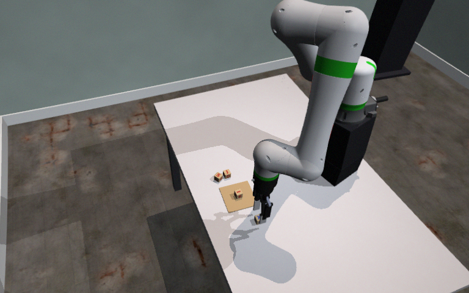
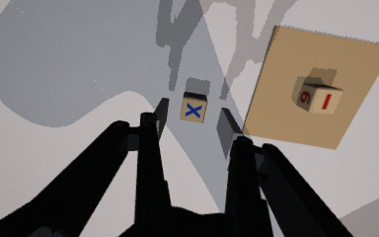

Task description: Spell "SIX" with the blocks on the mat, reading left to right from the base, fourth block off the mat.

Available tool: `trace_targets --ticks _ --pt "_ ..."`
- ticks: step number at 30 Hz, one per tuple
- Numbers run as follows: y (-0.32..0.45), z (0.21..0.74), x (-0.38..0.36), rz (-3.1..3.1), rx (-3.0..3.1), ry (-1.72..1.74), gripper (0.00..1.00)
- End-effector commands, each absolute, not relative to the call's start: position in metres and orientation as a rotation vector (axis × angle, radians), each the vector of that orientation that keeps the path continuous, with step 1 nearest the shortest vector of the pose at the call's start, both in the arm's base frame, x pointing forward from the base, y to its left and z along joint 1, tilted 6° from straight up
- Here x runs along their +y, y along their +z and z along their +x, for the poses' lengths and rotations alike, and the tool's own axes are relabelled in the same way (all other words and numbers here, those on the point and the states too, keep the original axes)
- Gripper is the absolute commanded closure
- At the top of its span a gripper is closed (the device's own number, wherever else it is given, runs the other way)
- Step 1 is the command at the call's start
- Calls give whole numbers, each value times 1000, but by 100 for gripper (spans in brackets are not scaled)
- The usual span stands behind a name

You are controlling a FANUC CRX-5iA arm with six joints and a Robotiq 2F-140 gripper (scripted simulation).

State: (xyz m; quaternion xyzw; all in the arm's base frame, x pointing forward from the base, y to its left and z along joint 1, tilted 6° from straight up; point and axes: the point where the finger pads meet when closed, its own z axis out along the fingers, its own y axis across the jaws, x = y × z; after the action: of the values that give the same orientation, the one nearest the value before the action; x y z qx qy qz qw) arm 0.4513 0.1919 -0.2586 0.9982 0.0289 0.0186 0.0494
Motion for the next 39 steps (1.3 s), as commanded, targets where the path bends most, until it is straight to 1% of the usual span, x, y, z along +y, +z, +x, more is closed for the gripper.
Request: trace_targets --ticks 1,25,39 --pt "-259 451 192 3041 88 57 60" --pt "-293 453 189 3041 88 57 60" --pt "-296 453 188 3041 88 57 60"
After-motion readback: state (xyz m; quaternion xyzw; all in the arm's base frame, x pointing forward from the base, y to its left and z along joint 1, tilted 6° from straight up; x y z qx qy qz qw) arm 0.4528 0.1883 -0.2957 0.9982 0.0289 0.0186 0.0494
